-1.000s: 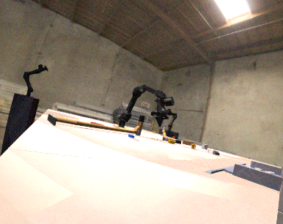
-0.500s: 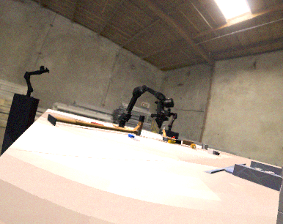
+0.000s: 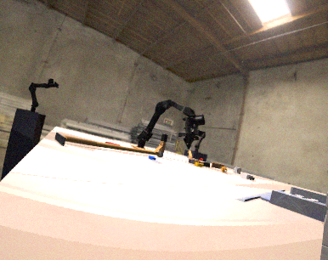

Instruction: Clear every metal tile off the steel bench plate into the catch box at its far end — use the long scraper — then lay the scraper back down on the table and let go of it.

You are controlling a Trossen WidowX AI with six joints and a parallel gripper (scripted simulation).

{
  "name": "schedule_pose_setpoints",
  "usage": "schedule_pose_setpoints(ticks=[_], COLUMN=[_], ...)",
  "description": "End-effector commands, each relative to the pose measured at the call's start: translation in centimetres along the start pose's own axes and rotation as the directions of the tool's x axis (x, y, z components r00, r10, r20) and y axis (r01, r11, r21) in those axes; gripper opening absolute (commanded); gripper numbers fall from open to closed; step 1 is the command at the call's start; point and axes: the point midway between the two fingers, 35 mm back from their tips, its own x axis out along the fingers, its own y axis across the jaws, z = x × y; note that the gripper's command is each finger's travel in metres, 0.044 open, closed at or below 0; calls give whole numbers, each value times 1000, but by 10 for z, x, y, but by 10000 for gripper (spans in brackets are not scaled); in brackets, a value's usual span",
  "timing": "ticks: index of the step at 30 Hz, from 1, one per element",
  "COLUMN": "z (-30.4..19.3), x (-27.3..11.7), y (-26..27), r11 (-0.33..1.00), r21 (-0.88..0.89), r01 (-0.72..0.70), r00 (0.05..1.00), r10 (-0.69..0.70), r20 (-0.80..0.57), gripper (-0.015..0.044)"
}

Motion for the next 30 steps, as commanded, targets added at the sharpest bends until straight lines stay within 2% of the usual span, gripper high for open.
schedule_pose_setpoints(ticks=[1,30], z=[4,31], x=[4,8], y=[5,44], r11=[1000,1000], r21=[4,5], r01=[4,1], r00=[1000,1000], r10=[-4,0], r20=[-11,-10], gripper=[0,0])
